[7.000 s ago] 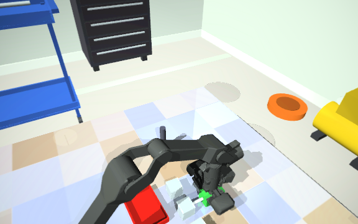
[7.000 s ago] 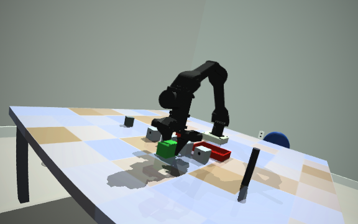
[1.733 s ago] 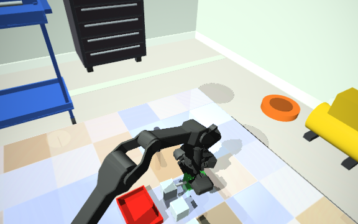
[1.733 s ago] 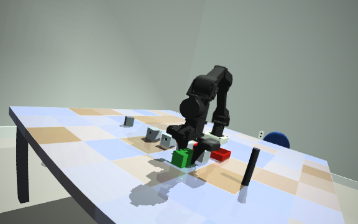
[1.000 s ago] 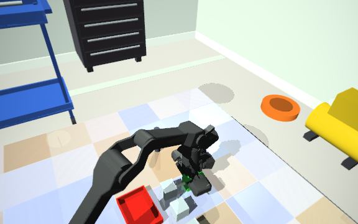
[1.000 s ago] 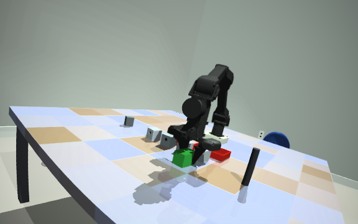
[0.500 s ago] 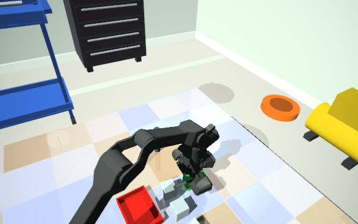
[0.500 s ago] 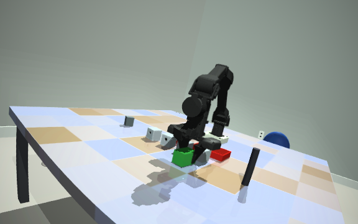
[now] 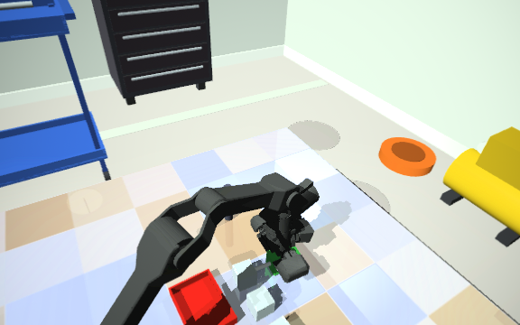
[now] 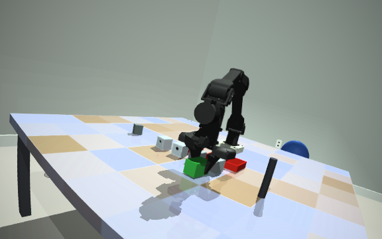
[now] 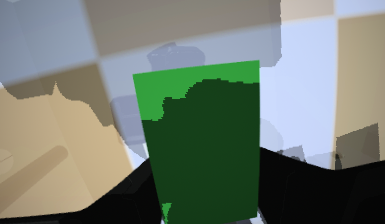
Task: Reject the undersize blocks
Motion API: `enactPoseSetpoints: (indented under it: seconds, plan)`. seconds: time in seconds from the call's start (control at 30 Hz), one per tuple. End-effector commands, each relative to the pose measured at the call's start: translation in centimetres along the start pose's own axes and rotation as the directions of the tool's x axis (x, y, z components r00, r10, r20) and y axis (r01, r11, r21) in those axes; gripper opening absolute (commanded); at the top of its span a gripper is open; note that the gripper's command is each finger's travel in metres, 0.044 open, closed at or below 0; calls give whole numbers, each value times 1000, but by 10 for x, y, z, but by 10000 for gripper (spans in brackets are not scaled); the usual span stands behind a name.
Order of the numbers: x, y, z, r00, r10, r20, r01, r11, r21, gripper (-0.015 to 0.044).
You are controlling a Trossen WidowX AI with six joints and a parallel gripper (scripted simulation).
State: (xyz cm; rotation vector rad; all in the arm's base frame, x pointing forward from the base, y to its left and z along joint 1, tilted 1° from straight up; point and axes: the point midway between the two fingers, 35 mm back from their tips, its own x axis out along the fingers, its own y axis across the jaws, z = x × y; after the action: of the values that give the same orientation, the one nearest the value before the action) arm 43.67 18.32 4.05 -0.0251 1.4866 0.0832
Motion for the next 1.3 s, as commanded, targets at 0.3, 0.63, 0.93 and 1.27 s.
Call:
enactPoseSetpoints:
  seconds: [0.3,0.63,0.93,1.27]
  plan:
    - [0,0,0,1000,0,8,0,1000,4,0]
    - [-4,0,2,1000,0,8,0,1000,4,0]
    - [-2,0,2,1000,0,8,0,1000,4,0]
    - [2,-1,-1,1000,0,8,0,1000,4,0]
